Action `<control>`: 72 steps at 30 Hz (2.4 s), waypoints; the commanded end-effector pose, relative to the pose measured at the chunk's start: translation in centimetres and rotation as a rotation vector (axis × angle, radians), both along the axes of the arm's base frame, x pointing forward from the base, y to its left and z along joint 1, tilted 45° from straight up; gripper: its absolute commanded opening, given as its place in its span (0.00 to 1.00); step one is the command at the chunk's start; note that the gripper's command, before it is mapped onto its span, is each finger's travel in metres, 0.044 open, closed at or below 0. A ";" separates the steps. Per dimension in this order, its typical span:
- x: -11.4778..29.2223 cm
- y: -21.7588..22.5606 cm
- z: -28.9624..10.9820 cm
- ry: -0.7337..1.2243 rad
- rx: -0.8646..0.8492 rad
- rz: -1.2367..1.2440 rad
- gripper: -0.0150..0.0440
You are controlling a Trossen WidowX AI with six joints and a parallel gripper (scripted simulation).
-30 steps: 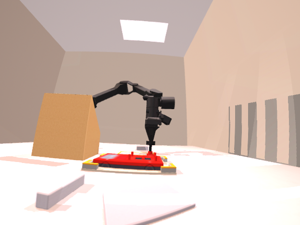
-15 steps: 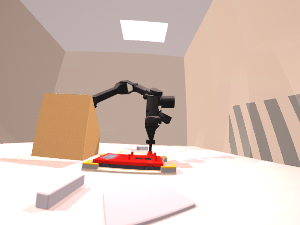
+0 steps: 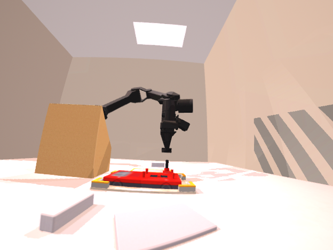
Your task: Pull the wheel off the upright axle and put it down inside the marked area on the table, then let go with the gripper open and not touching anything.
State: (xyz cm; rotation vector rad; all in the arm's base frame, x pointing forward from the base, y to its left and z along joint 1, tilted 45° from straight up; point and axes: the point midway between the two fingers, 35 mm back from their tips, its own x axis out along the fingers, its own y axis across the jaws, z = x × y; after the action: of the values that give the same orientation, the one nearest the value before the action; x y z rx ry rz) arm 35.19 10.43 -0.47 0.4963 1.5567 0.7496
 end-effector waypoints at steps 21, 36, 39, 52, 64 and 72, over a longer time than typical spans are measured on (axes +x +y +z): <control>-4.2 3.8 5.8 -0.009 -0.004 0.002 0.25; -7.3 5.9 8.1 -0.012 0.001 0.005 0.25; -7.4 6.5 7.5 -0.012 0.001 0.005 0.25; -7.7 9.8 4.0 -0.012 -0.002 0.006 0.25; -8.7 13.0 1.0 -0.010 0.005 0.005 0.25; -8.5 13.0 1.5 -0.022 0.013 0.008 0.43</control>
State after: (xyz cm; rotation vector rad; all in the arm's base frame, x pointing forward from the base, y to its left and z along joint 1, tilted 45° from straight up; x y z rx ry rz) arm 26.70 23.46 0.99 0.4902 1.5352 0.7688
